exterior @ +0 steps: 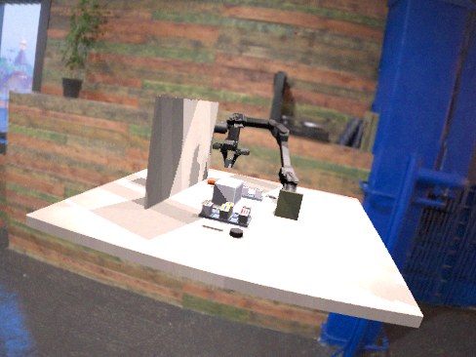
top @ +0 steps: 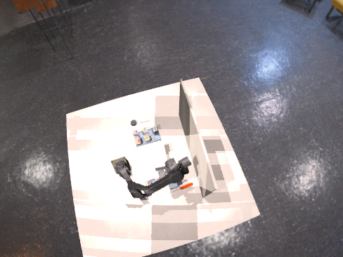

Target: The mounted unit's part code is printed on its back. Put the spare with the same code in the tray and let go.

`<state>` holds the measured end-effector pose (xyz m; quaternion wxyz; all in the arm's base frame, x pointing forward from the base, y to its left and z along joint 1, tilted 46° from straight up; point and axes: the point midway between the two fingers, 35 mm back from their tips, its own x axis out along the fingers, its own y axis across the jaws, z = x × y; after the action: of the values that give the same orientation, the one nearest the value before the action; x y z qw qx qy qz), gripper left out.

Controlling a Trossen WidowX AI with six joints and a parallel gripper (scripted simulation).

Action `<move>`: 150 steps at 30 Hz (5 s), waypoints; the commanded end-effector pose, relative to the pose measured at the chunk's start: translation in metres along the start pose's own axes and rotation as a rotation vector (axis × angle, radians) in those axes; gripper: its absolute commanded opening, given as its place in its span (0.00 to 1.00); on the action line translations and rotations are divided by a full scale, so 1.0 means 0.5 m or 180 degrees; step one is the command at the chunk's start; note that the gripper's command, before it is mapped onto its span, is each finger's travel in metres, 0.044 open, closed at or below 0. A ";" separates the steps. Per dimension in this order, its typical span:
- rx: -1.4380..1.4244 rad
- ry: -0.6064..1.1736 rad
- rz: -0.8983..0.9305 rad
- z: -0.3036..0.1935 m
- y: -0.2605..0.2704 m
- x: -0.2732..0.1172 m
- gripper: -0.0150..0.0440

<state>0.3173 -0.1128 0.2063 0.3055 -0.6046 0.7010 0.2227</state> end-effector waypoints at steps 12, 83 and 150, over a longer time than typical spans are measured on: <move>-0.0019 0.0001 0.0004 0.002 -0.002 0.024 0.25; -0.0015 -0.0006 0.0000 0.002 -0.008 0.137 0.25; 0.0005 0.0027 -0.0009 -0.006 0.002 0.233 0.34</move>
<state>0.3057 -0.1977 0.1267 0.3031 -0.6061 0.7019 0.2194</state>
